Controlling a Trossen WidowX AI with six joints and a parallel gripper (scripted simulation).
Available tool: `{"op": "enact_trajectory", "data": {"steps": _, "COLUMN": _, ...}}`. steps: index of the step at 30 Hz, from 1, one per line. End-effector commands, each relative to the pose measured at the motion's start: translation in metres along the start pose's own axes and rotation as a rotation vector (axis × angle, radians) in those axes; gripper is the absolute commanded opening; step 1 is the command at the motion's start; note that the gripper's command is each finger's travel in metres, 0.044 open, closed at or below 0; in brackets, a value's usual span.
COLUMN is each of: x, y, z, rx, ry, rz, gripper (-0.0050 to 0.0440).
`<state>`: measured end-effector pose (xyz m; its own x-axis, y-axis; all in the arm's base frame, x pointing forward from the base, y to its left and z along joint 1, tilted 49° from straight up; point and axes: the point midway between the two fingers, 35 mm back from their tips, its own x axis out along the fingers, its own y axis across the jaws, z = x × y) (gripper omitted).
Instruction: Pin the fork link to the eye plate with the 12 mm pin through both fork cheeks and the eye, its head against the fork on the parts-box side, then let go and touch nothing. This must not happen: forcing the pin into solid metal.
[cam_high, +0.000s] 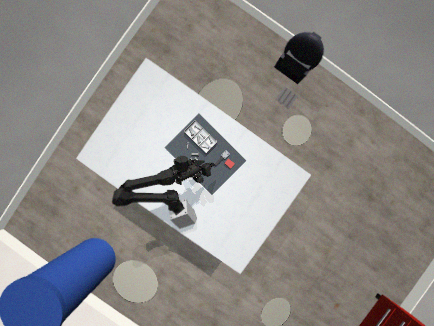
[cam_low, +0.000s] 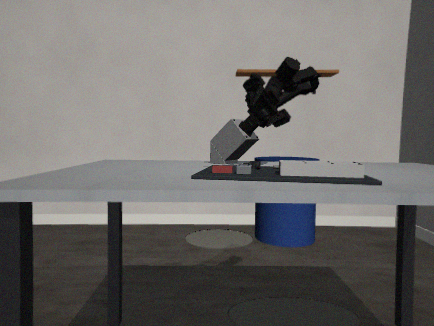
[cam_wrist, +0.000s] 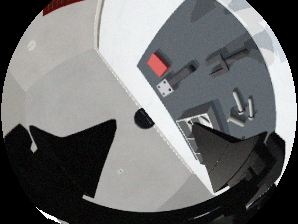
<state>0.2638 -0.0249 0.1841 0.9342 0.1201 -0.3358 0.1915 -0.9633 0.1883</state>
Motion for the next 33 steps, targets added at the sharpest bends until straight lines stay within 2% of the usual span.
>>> {"op": "enact_trajectory", "data": {"steps": 1, "x": 0.0, "y": 0.0, "z": 0.0, "rx": 0.0, "ry": 0.0, "rz": 0.0, "gripper": 0.04}}
{"op": "enact_trajectory", "data": {"steps": 17, "x": 0.0, "y": 0.0, "z": 0.0, "rx": 0.0, "ry": 0.0, "rz": 0.0, "gripper": 0.04}}
{"op": "enact_trajectory", "data": {"steps": 18, "x": 0.001, "y": -0.001, "z": 0.002, "rx": 0.006, "ry": -0.009, "rz": -0.008, "gripper": 0.0376}}
{"op": "enact_trajectory", "data": {"steps": 20, "x": 0.008, "y": -0.009, "z": 0.02, "rx": 0.056, "ry": -0.083, "rz": -0.072, "gripper": 0.0328}}
{"op": "enact_trajectory", "data": {"steps": 25, "x": 0.019, "y": -0.044, "z": 0.081, "rx": 0.286, "ry": -0.354, "rz": -0.312, "gripper": 0.0208}}
{"op": "enact_trajectory", "data": {"steps": 29, "x": 0.012, "y": -0.074, "z": 0.117, "rx": 0.505, "ry": -0.546, "rz": -0.482, "gripper": 0.0112}}
{"op": "enact_trajectory", "data": {"steps": 32, "x": 0.003, "y": -0.095, "z": 0.133, "rx": 0.687, "ry": -0.677, "rz": -0.595, "gripper": 0.004}}
{"op": "enact_trajectory", "data": {"steps": 33, "x": 0.003, "y": -0.095, "z": 0.133, "rx": 0.687, "ry": -0.677, "rz": -0.595, "gripper": 0.004}}
